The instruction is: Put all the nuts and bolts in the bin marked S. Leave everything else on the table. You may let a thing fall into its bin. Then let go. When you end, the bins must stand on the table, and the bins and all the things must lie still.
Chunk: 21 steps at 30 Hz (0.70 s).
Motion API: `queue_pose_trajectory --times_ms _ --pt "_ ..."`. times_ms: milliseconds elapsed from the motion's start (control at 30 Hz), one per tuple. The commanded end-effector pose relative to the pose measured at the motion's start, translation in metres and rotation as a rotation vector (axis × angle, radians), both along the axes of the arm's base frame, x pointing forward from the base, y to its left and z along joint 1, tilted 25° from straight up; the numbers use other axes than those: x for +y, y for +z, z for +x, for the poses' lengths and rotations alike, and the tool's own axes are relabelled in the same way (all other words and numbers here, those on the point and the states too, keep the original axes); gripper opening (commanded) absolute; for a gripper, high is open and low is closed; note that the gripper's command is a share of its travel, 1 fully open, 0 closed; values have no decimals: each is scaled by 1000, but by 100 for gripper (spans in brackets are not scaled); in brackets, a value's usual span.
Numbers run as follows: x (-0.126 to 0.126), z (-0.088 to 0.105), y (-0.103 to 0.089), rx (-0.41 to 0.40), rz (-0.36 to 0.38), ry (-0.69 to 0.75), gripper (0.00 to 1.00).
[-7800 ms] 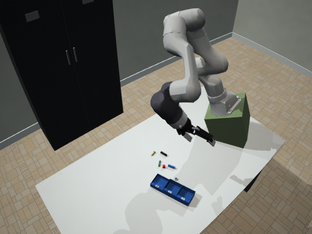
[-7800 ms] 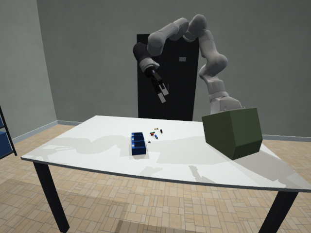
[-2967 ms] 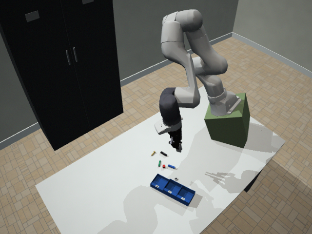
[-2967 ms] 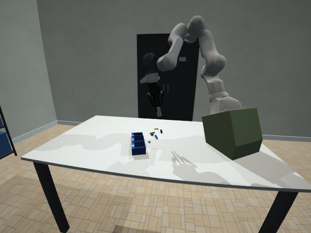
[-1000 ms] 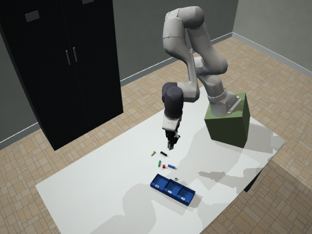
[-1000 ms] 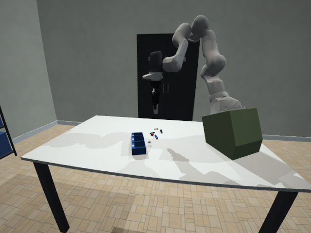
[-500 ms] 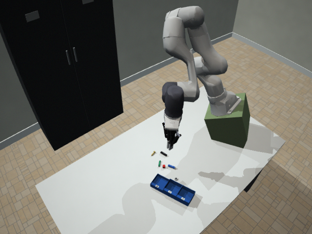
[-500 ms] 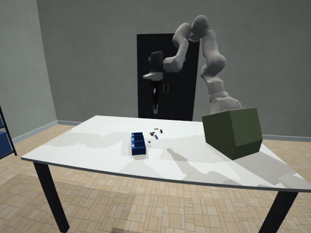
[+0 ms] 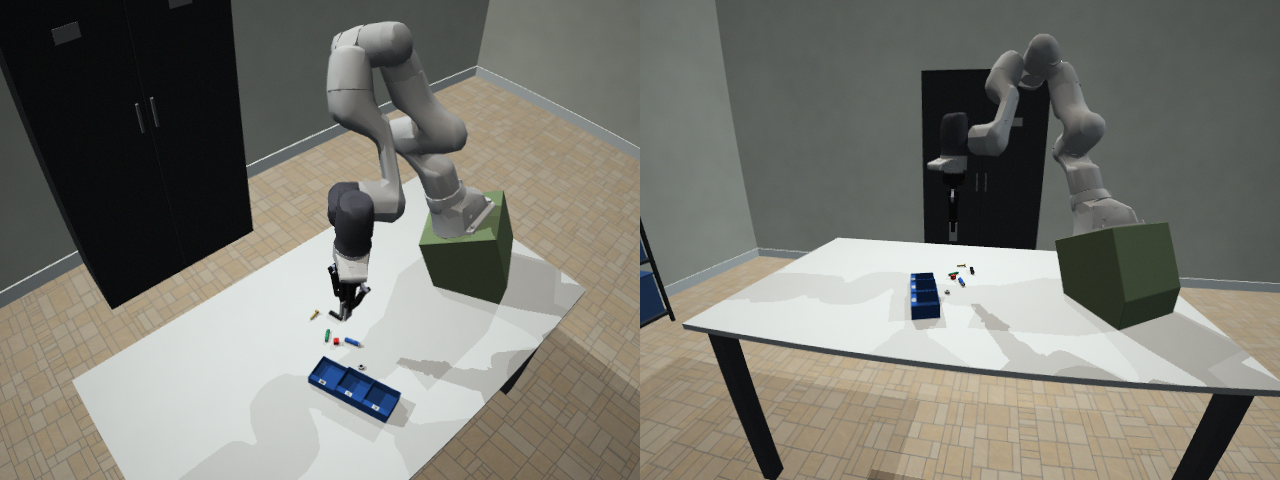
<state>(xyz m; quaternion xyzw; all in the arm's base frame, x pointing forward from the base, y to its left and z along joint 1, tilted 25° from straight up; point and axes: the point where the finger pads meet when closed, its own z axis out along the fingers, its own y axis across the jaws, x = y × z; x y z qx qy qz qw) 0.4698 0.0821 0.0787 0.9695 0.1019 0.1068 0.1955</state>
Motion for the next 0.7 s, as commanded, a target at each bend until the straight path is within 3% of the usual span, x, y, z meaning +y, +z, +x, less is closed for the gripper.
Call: queue_pose_trajectory --times_ms 0,100,500,667 --pt "8 27 -16 56 -34 143 5" --pt "10 33 -21 63 -40 160 5" --pt "33 113 -76 134 -85 344 5" --pt "34 117 -79 134 -85 344 5"
